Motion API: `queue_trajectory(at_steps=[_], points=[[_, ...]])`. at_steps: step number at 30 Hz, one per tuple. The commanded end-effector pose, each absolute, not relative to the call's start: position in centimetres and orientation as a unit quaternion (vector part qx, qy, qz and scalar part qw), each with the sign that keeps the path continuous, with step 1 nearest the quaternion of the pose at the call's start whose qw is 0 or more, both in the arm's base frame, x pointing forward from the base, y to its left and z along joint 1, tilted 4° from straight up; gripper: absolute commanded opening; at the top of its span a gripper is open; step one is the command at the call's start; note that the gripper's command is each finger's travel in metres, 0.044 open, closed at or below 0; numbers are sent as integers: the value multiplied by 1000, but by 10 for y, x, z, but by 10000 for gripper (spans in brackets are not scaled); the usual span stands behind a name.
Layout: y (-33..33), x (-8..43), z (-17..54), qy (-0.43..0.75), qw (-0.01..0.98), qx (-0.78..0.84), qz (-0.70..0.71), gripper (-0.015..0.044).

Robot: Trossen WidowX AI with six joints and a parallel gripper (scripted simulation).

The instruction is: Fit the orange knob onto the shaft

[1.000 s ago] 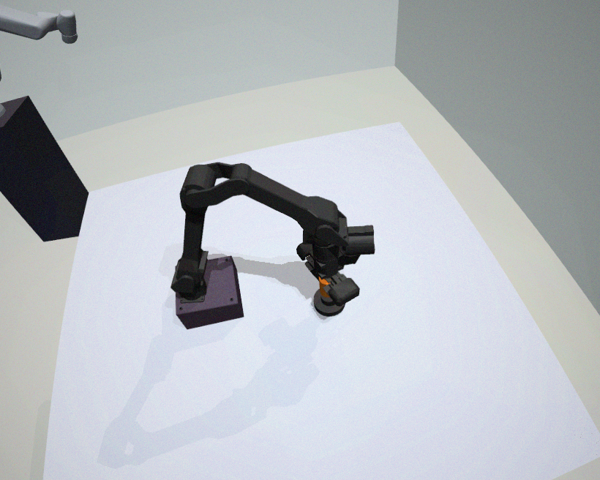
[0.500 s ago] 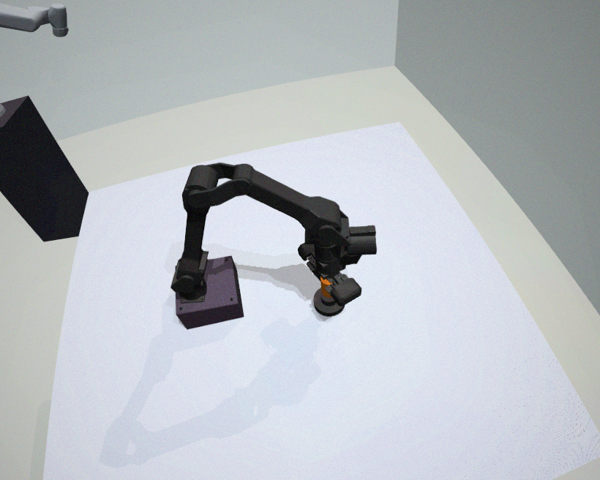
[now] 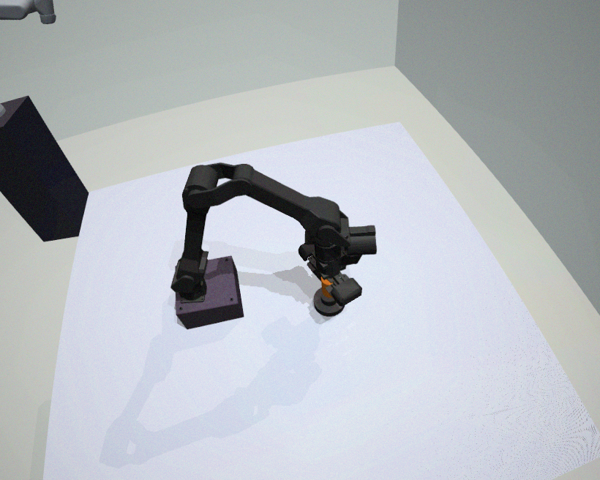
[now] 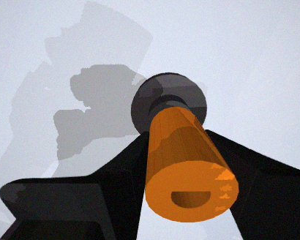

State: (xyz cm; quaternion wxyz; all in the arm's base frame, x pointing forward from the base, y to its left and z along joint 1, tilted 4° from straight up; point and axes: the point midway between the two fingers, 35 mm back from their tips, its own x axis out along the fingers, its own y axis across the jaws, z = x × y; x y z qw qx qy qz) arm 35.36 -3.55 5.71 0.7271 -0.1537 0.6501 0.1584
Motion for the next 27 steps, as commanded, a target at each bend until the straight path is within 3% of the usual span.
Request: queue_trajectory(at_steps=[1, 27], points=[[-35, 352, 59, 649, 727, -154, 160, 0], [-35, 352, 59, 629, 707, -229, 227, 0]])
